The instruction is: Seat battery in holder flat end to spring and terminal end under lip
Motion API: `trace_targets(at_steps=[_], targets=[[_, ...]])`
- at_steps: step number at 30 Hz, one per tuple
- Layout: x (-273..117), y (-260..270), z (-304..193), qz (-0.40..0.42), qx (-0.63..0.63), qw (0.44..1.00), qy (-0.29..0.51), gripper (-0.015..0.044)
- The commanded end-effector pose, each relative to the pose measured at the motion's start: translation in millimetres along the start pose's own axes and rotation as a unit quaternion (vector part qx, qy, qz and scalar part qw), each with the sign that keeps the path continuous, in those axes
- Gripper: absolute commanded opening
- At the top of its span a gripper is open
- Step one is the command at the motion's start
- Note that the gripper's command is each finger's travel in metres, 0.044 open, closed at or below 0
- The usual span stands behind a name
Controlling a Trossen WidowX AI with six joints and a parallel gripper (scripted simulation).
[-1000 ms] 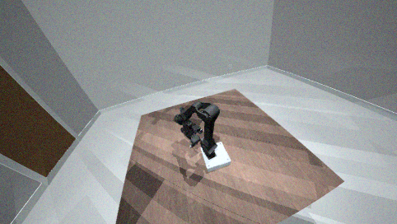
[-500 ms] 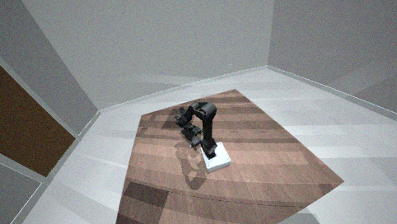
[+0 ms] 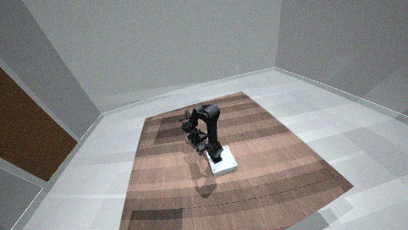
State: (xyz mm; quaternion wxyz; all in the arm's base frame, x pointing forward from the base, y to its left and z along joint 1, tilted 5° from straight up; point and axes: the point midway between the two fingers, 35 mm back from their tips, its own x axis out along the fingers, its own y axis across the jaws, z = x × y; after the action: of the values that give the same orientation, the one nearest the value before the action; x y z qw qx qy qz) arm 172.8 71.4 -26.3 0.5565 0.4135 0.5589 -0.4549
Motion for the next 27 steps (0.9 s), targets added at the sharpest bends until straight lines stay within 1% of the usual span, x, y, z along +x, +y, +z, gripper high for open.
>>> trace_targets(at_steps=[1,9,12,18,22,27], targets=[[2.2,-2.1,-0.4,-0.005,0.000,1.000,0.002,0.0125],[2.2,-2.1,-0.4,-0.005,0.000,1.000,0.002,0.0075],[0.9,-1.8,-0.5,-0.005,0.000,1.000,0.002,0.0075],[-42.5,-0.7,-0.4,-0.005,0.000,1.000,0.002,0.0075],[-48.4,-0.8,-0.1,-0.005,-0.003,1.000,0.002,0.0075],[-52.8,11.8,6.9,-0.004,-0.087,0.996,0.002,0.0075]])
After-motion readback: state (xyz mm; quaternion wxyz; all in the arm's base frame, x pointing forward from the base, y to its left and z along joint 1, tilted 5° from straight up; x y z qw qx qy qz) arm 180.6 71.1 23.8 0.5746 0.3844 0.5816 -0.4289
